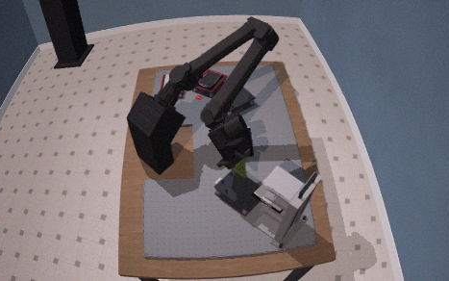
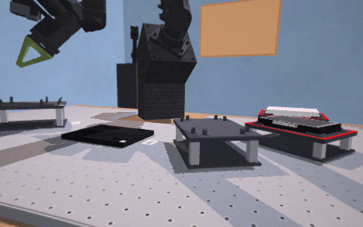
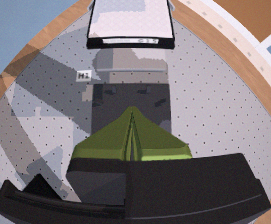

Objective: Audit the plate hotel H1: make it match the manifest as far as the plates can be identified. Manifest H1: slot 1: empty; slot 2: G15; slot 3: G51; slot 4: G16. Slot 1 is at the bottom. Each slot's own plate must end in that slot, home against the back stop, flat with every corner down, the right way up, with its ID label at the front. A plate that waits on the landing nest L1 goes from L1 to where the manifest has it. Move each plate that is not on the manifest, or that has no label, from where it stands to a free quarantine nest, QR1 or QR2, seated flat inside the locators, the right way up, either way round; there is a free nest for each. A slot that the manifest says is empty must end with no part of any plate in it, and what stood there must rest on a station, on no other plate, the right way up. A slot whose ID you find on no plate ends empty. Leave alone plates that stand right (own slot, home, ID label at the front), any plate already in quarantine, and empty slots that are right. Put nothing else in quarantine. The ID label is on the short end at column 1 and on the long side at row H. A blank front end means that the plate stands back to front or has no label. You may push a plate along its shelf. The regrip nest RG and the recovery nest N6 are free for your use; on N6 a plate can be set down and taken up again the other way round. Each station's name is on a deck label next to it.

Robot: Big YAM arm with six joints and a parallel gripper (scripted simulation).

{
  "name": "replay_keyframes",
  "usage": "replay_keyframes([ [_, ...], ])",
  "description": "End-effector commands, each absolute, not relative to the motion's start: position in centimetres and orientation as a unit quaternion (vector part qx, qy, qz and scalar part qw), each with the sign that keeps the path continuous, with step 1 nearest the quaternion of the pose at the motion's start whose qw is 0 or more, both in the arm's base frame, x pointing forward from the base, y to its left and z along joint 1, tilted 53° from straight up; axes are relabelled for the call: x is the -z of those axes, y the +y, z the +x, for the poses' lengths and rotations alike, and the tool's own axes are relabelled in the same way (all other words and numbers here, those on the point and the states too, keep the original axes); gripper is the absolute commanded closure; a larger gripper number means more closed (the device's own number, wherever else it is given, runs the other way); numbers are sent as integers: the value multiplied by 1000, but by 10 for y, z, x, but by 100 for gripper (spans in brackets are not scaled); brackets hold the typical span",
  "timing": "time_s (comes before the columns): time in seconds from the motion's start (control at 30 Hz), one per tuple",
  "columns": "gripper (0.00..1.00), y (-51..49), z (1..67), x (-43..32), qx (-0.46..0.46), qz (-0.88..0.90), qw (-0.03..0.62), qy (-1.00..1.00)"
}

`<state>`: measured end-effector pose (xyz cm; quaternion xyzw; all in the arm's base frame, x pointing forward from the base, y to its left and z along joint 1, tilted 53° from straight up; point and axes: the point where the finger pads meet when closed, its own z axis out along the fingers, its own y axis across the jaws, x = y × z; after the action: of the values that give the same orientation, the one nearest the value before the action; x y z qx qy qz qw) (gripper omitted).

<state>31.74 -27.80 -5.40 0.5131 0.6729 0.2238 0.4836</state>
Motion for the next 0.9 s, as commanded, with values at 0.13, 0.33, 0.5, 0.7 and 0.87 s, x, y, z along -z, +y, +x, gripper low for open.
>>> replay_keyframes([
  [0.13,100,-288,326,46,-223,511,491,669],
  [0.33,100,-291,328,46,-223,511,492,669],
  [0.5,100,-293,331,46,-223,510,492,669],
  [0.7,100,-296,333,46,-223,511,492,669],
  [0.87,100,-298,334,47,-224,511,491,669],
])
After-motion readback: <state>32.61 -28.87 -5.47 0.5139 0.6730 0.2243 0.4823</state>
